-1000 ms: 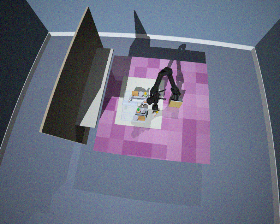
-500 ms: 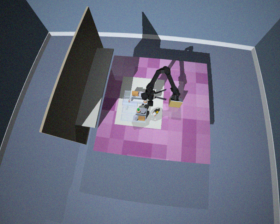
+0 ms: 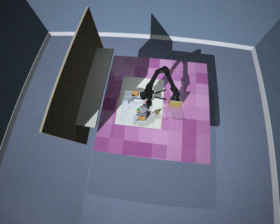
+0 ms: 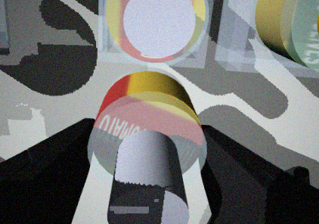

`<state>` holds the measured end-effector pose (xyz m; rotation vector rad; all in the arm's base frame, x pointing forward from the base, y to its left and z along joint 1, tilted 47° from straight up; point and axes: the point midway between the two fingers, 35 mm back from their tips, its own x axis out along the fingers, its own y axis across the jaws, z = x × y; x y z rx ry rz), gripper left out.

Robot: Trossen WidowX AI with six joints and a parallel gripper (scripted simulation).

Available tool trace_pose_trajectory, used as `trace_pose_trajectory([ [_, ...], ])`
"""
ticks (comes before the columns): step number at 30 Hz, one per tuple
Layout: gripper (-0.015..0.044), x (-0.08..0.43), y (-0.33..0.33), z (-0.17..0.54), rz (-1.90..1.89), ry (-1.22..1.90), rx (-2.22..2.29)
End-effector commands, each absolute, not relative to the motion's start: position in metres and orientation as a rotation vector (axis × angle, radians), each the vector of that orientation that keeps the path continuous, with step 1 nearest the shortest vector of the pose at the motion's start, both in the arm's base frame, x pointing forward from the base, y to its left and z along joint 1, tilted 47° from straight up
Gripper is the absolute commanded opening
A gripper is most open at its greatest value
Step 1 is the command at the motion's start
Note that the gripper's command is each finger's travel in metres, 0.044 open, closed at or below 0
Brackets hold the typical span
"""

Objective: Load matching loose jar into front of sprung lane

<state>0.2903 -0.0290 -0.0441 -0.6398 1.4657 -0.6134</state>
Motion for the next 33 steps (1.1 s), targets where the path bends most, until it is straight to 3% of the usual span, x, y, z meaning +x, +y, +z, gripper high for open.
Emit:
trace_pose_trajectory([
  [1,0.0,0.288,-0.035,-0.049,-0.612,1.472,-0.654],
  [33,0.0,0.301,-0.035,-0.049,-0.612,1.471,-0.654],
])
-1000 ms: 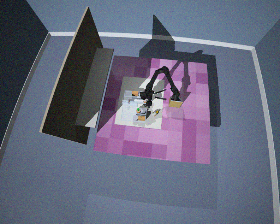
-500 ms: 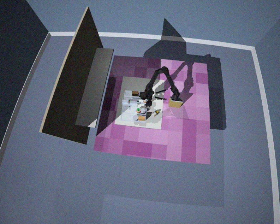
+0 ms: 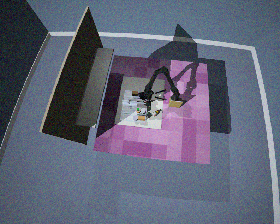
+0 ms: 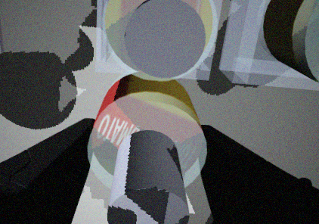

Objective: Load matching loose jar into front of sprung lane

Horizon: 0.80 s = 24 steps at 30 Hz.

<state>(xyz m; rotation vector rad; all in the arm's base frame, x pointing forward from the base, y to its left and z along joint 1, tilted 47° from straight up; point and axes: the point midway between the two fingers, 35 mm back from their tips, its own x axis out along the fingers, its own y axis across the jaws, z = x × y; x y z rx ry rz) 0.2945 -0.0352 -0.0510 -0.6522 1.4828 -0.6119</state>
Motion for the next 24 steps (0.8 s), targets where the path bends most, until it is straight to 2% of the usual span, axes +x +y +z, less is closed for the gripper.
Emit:
trace_pose_trajectory([
  [1,0.0,0.301,-0.035,-0.049,-0.612,1.471,-0.654],
  [24,0.0,0.312,-0.035,-0.049,-0.613,1.471,-0.654],
])
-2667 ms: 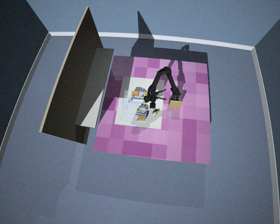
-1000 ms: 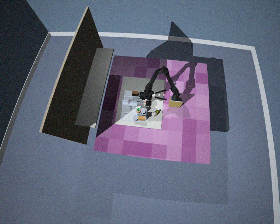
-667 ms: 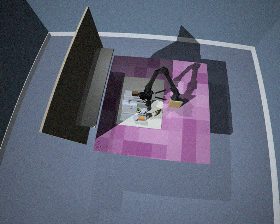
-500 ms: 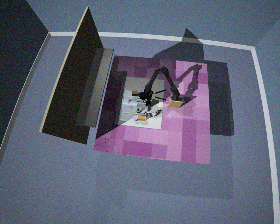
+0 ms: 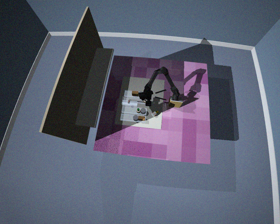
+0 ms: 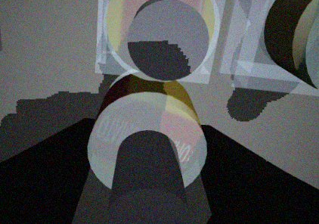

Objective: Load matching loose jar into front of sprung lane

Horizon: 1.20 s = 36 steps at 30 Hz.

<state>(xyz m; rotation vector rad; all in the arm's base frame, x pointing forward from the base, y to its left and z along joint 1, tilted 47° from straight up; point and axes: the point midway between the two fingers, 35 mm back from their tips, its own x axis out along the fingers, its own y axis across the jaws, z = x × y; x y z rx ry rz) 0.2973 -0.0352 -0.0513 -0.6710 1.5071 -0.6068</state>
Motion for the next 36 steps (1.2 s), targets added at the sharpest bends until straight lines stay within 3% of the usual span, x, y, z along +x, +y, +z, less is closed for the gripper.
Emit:
trace_pose_trajectory([
  [1,0.0,0.313,-0.035,-0.049,-0.613,1.47,-0.654],
  [36,0.0,0.329,-0.035,-0.047,-0.613,1.47,-0.653],
])
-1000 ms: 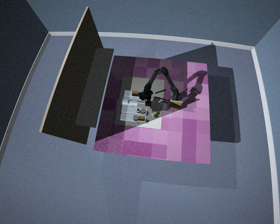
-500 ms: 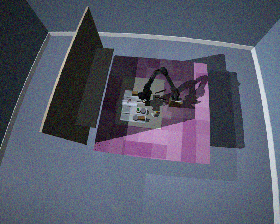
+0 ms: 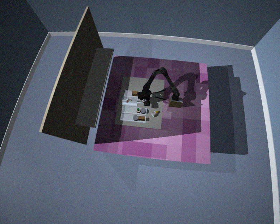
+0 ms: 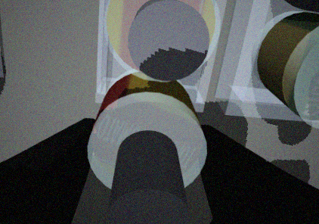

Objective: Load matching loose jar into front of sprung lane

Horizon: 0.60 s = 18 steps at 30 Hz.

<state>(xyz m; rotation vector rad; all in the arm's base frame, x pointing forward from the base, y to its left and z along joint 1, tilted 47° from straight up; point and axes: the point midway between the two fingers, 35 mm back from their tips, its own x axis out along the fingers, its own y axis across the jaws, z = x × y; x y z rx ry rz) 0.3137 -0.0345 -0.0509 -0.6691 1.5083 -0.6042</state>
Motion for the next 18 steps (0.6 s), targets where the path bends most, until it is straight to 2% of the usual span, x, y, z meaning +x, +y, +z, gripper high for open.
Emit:
trace_pose_trajectory([
  [1,0.0,0.3292,-0.0345,-0.0474,-0.613,1.47,-0.653],
  [18,0.0,0.3369,-0.034,-0.046,-0.613,1.469,-0.653],
])
